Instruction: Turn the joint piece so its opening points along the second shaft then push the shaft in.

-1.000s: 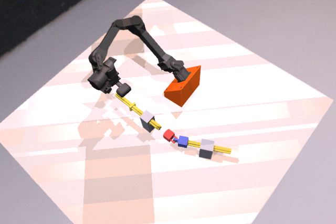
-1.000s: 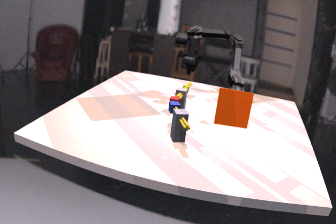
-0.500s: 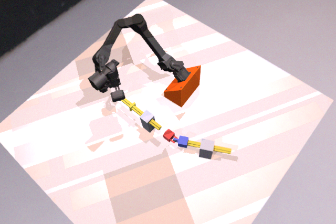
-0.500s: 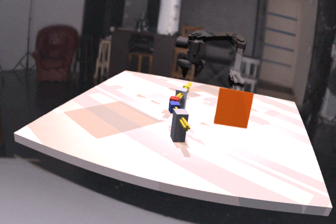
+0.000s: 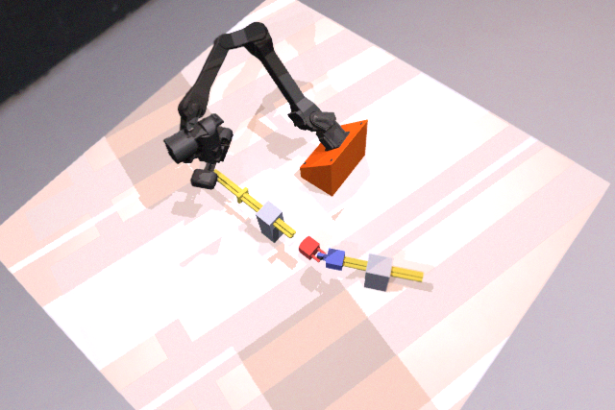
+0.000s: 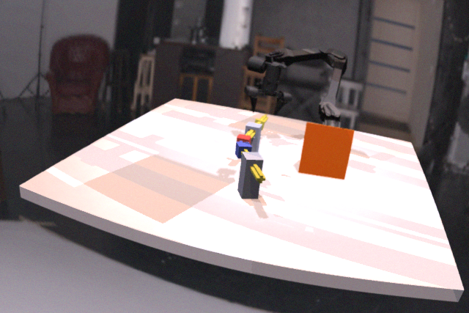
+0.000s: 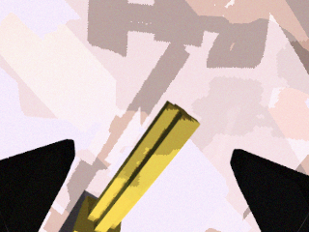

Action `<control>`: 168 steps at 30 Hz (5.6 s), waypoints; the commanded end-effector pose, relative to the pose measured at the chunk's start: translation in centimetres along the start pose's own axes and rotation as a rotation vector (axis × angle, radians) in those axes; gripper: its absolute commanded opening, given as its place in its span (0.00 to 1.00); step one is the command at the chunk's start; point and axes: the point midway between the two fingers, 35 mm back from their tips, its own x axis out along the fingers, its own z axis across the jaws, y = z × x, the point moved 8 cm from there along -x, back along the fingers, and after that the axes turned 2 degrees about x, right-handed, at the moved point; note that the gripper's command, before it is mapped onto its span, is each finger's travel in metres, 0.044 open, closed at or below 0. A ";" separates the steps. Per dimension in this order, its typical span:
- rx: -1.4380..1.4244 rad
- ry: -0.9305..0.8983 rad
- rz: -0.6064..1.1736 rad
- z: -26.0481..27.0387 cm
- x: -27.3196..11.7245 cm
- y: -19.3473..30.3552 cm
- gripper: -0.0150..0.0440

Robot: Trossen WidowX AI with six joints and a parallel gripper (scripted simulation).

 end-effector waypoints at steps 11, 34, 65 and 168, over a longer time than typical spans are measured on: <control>0.456 -0.036 -0.022 -0.9 2.1 0.2 1.00; 0.506 -0.040 -0.026 -0.9 4.8 0.2 1.00; 0.506 -0.040 -0.027 -0.9 5.2 0.2 0.37; 0.508 -0.039 -0.029 -0.9 5.2 0.2 0.37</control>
